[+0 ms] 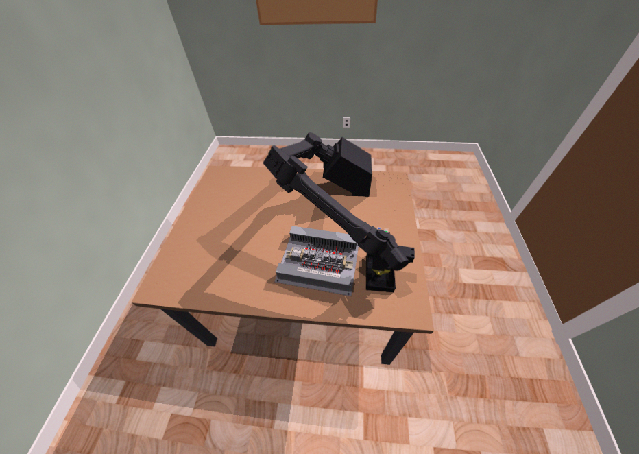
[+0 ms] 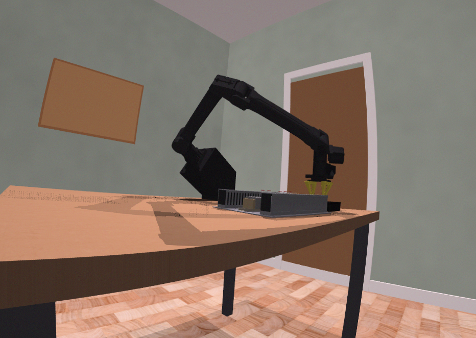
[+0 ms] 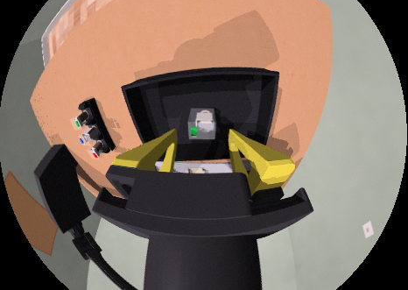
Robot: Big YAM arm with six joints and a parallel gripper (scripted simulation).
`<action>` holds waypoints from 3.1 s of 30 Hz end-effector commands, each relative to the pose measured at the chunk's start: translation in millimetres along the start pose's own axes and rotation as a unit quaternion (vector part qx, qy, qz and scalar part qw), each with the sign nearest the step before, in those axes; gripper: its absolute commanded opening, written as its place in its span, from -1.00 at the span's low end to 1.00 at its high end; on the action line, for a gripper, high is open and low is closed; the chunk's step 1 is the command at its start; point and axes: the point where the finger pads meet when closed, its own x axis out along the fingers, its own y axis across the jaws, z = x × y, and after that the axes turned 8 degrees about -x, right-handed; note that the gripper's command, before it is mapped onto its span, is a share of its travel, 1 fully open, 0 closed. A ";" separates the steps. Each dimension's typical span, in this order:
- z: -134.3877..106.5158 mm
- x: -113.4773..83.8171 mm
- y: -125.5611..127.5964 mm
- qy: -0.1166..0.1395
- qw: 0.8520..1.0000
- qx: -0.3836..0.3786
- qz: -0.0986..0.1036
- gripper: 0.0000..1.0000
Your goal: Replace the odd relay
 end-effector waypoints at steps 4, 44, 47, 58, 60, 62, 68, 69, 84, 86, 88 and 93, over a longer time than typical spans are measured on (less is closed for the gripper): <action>3.2 -37.2 -19.6 -0.008 0.999 0.010 -0.030 0.17; 2.0 -63.9 -21.7 -0.011 0.999 0.014 -0.032 0.17; 1.5 -83.0 -21.1 -0.012 0.999 0.015 -0.032 0.17; 1.7 -114.6 -17.5 -0.011 0.999 0.015 -0.026 0.17; 1.4 -106.0 -12.3 -0.008 1.000 0.011 -0.017 0.17; 1.2 -98.8 -8.2 -0.005 1.000 0.008 -0.011 0.17; 1.7 -87.1 -2.5 -0.002 1.000 0.006 -0.003 0.17; 1.8 -86.0 -2.0 -0.002 1.000 0.006 -0.002 0.17; 3.6 -82.4 -0.3 -0.004 1.000 0.009 -0.002 0.17; 4.5 -81.5 3.2 -0.004 1.000 0.009 -0.001 0.17; 4.8 -82.5 6.3 -0.005 1.000 0.009 -0.002 0.17; 7.3 -91.3 11.7 -0.007 1.000 0.009 -0.010 0.17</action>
